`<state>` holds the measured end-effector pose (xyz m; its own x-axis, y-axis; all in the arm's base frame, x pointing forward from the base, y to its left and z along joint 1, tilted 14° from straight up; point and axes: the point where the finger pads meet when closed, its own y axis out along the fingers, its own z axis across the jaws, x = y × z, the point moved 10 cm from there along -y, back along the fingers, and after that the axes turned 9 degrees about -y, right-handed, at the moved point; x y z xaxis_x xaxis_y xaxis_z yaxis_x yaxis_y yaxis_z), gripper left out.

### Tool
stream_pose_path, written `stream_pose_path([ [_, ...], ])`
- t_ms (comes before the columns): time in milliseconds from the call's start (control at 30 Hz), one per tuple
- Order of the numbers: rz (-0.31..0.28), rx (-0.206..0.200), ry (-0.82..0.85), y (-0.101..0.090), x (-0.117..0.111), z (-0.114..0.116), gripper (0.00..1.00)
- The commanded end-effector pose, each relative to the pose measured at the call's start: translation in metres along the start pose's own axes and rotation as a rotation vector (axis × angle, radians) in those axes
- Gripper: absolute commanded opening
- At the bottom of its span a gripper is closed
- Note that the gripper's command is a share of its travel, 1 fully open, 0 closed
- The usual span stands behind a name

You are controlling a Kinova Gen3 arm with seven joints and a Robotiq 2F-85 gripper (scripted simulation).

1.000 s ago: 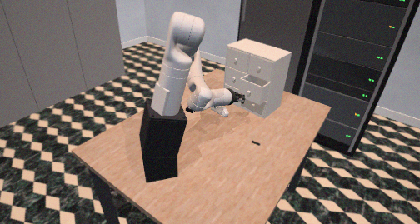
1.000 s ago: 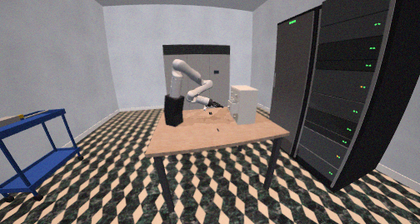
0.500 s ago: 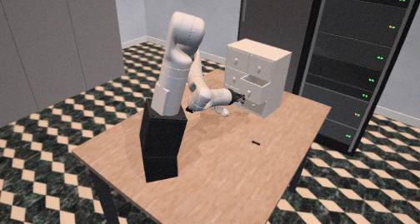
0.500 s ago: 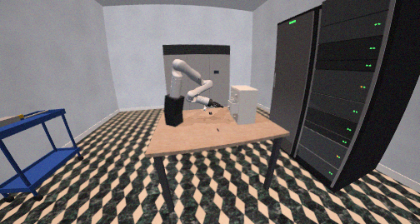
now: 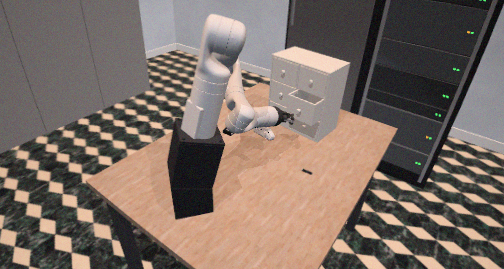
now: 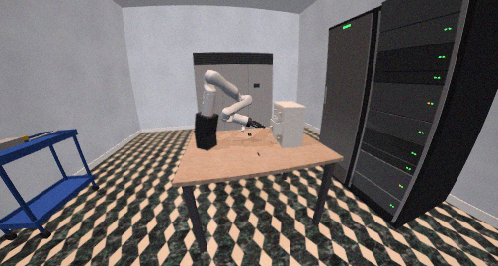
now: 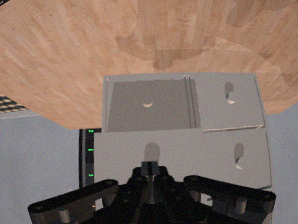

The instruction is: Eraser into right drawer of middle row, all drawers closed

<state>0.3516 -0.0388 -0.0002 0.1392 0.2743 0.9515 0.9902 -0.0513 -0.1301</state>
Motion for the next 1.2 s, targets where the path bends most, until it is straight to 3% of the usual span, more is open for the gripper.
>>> stream_pose_path([
  [0, -0.002, 0.000, 0.000, 0.001, 0.001, 0.000, 0.00],
  [667, -0.002, 0.000, 0.000, 0.012, 0.005, -0.001, 0.00],
  [1167, -0.002, 0.000, 0.000, 0.032, 0.012, -0.002, 0.00],
])
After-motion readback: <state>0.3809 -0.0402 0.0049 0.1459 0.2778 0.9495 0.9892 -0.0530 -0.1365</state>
